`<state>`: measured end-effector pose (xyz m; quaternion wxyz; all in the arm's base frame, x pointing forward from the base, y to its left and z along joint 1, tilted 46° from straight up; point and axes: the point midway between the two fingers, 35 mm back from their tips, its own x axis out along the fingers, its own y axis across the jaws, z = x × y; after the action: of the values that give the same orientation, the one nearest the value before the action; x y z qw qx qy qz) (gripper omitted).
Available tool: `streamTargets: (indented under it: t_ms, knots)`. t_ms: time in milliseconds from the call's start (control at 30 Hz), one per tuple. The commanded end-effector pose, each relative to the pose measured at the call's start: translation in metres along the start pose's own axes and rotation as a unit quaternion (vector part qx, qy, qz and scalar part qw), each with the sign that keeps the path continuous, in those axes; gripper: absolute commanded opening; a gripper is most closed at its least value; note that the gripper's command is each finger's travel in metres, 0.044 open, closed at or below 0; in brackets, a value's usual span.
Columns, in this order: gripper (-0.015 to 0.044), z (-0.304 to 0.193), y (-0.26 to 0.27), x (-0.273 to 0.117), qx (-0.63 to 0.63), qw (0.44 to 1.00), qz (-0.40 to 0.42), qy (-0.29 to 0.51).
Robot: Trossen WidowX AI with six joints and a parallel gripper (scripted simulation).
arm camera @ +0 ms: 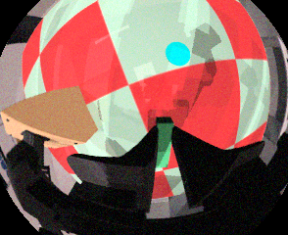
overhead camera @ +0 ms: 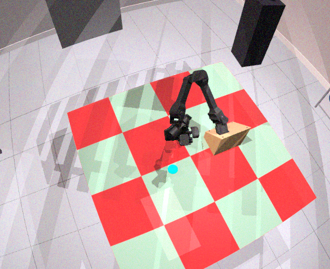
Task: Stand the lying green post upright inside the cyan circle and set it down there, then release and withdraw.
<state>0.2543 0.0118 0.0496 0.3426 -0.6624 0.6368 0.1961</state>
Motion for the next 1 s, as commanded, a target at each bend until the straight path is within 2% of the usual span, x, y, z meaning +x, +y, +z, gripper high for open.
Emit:
streamTargets:
  t_ms: [0,967]
  knots:
    - [0.0023,0.009,-0.007,-0.004,0.006,1.000,-0.001,-0.003]
    - [0.0023,0.093,-0.048,-0.013,0.037,0.999,-0.002,-0.005]
